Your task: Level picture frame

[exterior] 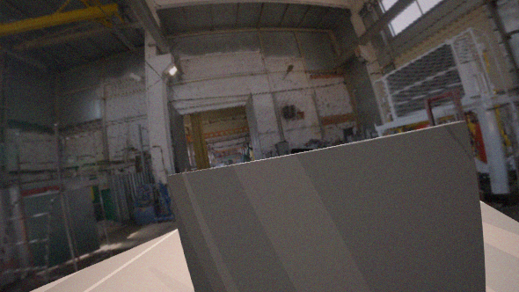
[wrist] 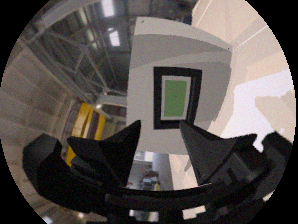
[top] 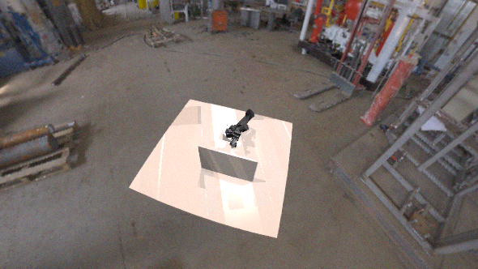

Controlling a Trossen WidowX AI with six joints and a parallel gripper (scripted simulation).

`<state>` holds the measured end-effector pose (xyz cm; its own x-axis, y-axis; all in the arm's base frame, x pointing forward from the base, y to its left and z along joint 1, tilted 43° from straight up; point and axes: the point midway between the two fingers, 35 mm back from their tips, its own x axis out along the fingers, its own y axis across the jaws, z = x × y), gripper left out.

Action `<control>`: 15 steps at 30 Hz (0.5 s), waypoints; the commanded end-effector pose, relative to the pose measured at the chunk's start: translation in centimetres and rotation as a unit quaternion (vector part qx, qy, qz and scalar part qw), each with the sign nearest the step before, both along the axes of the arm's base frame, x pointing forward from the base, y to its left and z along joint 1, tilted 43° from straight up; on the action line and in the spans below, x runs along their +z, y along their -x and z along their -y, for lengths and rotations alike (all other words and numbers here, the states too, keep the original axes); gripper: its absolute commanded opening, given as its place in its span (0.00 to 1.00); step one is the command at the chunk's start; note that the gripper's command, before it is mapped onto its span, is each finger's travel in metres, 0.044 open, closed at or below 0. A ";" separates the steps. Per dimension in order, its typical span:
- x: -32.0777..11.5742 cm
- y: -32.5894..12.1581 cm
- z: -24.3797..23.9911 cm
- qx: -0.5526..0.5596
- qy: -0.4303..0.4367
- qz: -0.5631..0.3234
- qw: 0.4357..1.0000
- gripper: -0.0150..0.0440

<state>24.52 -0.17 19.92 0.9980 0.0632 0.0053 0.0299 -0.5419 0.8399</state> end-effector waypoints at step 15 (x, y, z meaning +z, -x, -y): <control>-0.1 -7.8 -0.5 -0.001 -0.003 0.001 1.000 0.69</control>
